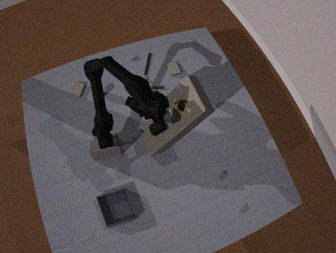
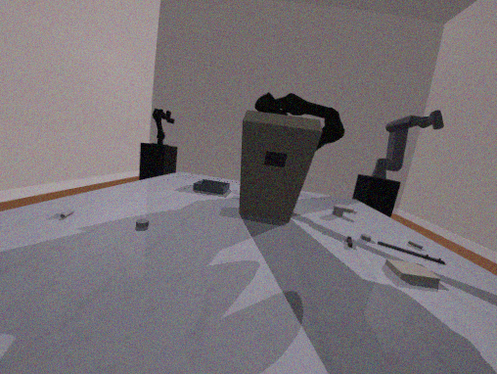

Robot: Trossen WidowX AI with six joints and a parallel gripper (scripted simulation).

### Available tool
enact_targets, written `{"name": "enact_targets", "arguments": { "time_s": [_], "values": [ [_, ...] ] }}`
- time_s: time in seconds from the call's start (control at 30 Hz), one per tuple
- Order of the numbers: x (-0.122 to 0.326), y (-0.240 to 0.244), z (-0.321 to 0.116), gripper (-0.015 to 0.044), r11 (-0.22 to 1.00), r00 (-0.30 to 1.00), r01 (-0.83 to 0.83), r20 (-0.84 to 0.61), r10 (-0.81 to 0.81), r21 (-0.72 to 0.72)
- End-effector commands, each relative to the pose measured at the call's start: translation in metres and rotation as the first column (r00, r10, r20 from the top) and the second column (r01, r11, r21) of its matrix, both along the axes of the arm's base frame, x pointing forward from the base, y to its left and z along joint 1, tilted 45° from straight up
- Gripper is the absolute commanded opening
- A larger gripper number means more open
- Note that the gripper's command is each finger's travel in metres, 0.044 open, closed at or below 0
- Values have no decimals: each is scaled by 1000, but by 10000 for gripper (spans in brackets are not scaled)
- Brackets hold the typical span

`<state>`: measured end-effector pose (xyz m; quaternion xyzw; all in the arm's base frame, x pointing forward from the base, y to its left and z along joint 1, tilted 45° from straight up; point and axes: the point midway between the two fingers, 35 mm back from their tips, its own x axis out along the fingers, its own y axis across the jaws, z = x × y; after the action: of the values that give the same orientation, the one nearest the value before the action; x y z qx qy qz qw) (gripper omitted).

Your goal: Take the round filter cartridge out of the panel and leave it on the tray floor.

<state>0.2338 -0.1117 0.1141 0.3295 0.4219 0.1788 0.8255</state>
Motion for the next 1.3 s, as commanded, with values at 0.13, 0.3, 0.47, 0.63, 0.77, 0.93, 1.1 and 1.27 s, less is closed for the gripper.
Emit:
{"name": "enact_targets", "arguments": {
  "time_s": [0.13, 0.3, 0.47, 0.63, 0.77, 0.93, 1.1, 1.27],
  "values": [
    [7, 9, -6, 305, 1000, 1000, 4, 2, -4, 8],
    [11, 14, -10, 305, 1000, 1000, 3, 4, -3, 10],
    [11, 12, -10, 285, 1000, 1000, -1, 3, 1, 3],
    [11, 12, -10, 251, 1000, 1000, -1, 3, 1, 3],
    [11, 12, -10, 225, 1000, 1000, -1, 3, 1, 3],
    [11, 12, -10, 191, 1000, 1000, -1, 3, 1, 3],
    [12, 11, -9, 60, 1000, 1000, -1, 3, 1, 3],
    [20, 0, 2, 0, 1000, 1000, 1, 1, -1, 5]
  ]
}}
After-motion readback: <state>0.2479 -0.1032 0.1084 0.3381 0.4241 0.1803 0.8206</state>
